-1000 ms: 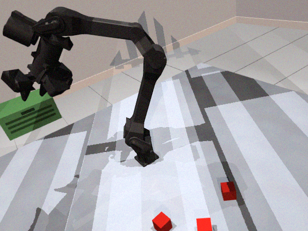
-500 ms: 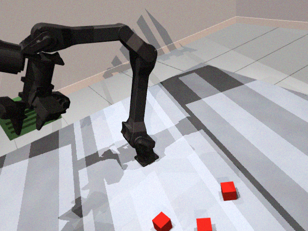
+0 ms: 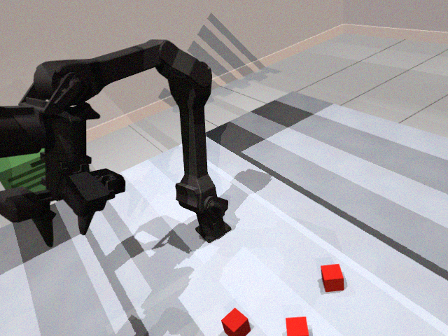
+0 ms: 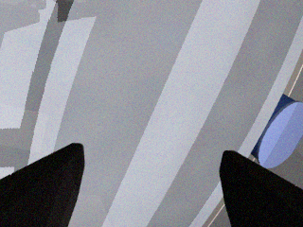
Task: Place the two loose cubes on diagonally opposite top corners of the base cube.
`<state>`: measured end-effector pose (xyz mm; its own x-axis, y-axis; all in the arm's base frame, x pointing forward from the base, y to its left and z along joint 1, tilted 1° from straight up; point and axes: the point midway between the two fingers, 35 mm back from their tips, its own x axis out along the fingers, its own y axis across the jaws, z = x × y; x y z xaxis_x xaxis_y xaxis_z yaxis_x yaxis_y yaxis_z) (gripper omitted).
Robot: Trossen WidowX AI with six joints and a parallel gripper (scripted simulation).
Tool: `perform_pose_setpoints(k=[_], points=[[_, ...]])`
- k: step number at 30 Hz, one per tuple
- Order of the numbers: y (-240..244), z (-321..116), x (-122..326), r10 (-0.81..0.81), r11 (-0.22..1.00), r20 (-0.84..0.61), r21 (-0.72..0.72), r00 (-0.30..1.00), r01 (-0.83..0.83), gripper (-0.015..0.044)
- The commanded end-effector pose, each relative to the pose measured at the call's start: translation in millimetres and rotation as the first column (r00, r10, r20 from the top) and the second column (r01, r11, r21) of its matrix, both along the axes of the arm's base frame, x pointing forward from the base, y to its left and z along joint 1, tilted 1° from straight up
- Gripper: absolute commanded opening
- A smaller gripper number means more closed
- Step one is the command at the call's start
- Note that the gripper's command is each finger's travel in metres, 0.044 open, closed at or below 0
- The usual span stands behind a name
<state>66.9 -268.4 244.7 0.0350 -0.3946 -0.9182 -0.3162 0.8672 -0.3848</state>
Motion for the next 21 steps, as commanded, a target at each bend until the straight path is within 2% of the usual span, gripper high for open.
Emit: perform_pose_setpoints(k=[1,11,21], points=[[6.4,-11.1,26.7,-0.012,0.998,0.037,0.056,0.999,0.010,0.0265],[39.1,-34.7,93.4,-0.064,0.981,0.089,0.190,0.994,0.046,0.0265],[89.7,-57.6,147.8,-0.128,0.945,0.069,0.313,0.989,0.100,0.0265]])
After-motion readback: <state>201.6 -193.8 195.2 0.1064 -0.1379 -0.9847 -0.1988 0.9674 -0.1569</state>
